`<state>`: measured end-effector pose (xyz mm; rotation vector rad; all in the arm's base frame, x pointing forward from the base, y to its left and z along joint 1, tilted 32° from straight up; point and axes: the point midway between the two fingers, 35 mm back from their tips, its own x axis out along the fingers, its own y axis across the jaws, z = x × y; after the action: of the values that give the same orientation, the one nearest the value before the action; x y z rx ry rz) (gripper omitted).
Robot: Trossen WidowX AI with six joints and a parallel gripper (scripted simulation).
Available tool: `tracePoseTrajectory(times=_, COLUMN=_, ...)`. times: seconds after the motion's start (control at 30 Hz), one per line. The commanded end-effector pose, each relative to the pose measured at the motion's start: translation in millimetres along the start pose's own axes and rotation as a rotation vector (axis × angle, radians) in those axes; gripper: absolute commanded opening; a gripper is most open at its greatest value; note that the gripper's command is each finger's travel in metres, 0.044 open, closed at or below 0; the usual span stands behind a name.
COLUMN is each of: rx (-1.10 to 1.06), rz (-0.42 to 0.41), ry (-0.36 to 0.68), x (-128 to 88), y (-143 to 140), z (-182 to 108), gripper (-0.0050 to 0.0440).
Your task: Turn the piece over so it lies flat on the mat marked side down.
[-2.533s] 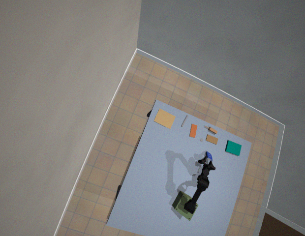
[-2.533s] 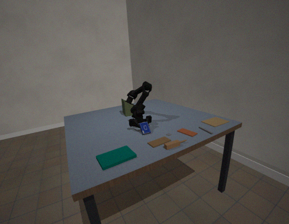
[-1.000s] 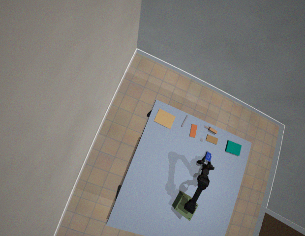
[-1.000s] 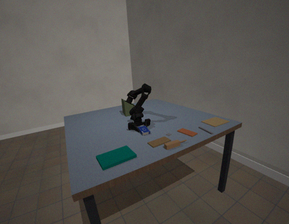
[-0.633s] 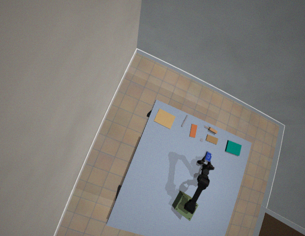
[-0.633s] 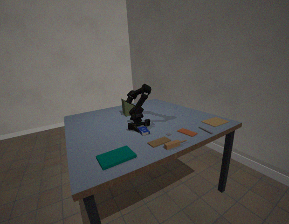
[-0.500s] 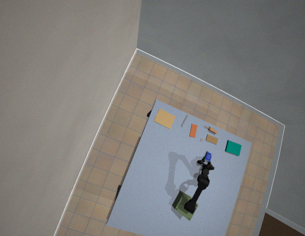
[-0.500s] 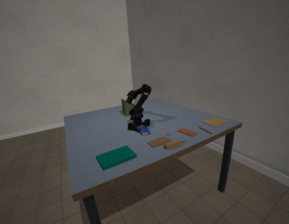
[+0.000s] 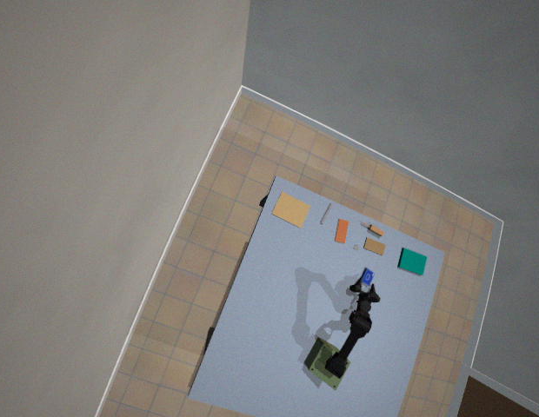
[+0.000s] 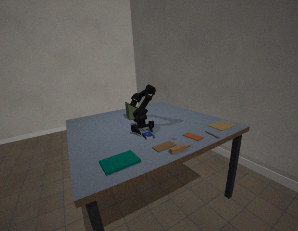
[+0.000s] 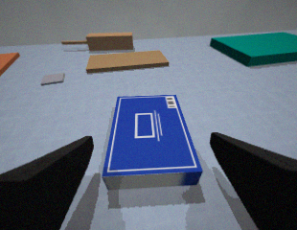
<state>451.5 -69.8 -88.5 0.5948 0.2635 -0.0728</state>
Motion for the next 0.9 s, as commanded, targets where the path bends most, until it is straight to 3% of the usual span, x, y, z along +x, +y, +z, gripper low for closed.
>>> tracePoseTrajectory(times=0.0, rx=-0.004, rz=0.004, ry=-0.013, x=-21.4, y=1.4, z=32.6, gripper=0.0440)
tracePoseTrajectory(times=0.13, rx=-0.005, rz=0.005, ry=-0.013, x=-48.6, y=2.0, z=66.8, gripper=0.0440)
tracePoseTrajectory(times=0.87, rx=-0.004, rz=0.001, ry=-0.030, x=-44.9, y=0.1, z=70.2, gripper=0.0440)
